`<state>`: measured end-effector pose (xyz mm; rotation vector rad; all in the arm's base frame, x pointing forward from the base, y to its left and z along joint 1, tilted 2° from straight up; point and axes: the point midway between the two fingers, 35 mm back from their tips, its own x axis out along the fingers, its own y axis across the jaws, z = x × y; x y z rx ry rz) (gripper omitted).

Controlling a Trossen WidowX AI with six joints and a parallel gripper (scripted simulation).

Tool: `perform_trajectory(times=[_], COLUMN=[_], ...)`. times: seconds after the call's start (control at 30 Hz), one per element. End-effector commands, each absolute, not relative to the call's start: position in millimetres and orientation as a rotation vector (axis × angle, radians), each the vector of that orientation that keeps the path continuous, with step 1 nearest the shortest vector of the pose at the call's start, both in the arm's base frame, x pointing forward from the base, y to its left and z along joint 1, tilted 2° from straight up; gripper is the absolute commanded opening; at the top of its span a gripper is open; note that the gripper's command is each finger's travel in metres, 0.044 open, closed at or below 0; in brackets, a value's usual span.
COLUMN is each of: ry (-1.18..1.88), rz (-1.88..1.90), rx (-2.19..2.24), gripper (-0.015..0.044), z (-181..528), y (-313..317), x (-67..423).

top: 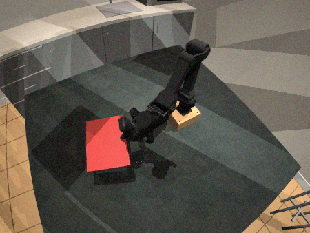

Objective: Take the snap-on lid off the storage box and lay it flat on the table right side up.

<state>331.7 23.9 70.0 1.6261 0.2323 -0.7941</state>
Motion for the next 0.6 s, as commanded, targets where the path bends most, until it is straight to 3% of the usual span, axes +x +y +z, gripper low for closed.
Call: perform_trajectory(times=[0.0, 0.57], ry=[0.229, 0.232], rz=[-0.792, -0.791], rx=[1.629, 1.628], gripper=[0.0000, 0.0000], z=[72.5, 74.5], y=[23.9, 24.3], x=[331.6, 331.8])
